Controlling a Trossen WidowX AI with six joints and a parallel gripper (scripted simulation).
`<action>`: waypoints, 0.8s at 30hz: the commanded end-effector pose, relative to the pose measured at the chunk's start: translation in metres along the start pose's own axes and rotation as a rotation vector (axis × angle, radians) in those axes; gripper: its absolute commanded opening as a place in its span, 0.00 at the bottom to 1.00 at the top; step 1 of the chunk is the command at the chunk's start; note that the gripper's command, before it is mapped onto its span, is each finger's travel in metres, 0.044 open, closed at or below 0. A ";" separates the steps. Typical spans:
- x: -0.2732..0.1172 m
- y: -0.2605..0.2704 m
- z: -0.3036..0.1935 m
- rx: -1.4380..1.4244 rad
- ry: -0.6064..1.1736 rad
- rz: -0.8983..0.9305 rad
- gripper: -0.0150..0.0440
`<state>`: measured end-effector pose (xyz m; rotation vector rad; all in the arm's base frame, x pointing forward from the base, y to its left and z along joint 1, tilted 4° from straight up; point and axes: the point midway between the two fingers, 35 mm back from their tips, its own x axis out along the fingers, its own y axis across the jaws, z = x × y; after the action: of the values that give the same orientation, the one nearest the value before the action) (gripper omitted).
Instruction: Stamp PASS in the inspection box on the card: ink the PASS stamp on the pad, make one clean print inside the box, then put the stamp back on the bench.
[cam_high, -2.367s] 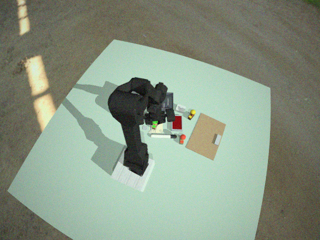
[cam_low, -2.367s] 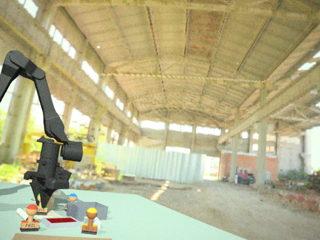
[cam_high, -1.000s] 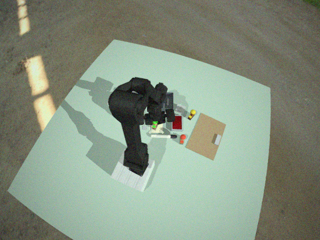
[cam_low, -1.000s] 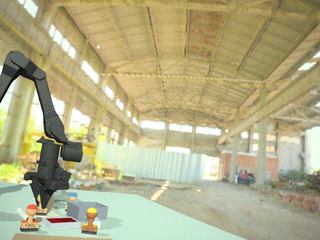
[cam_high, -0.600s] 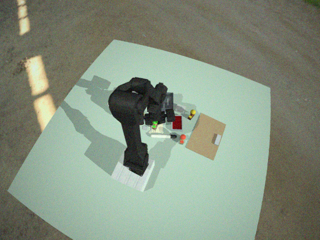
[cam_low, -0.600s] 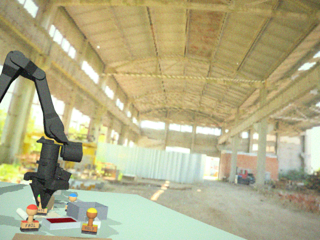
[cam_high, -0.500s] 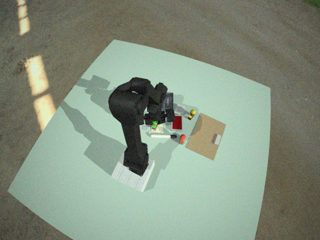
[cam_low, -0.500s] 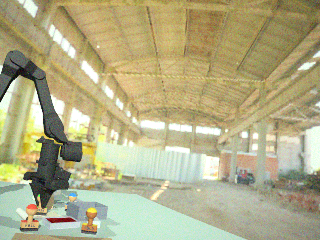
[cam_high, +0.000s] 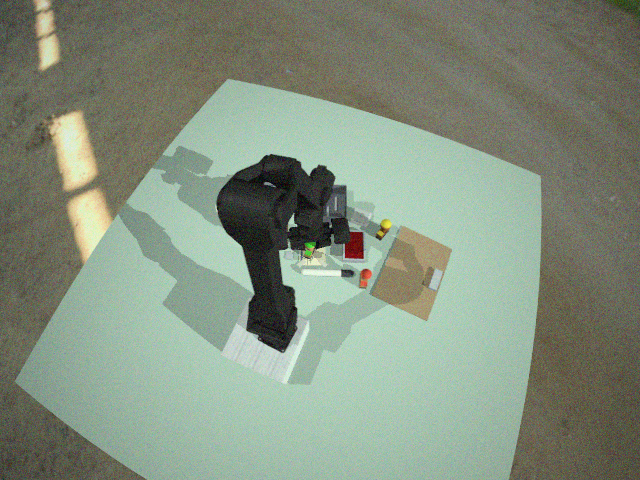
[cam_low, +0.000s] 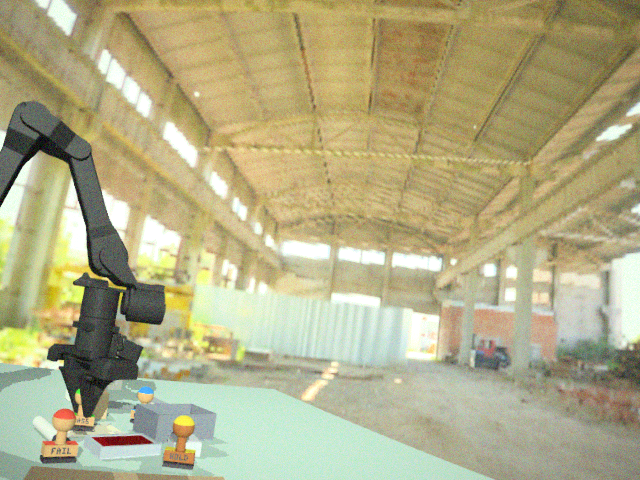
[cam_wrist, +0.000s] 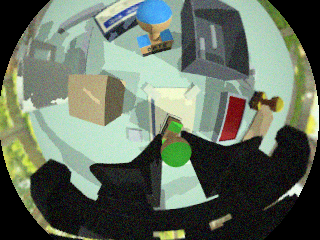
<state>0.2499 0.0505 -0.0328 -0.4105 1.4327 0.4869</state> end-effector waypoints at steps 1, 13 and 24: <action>0.000 0.000 0.000 0.003 0.000 -0.002 0.25; 0.000 0.000 0.000 0.003 0.000 -0.002 0.25; -0.004 0.000 0.000 0.003 0.000 -0.002 0.25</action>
<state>0.2499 0.0505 -0.0305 -0.4105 1.4323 0.4868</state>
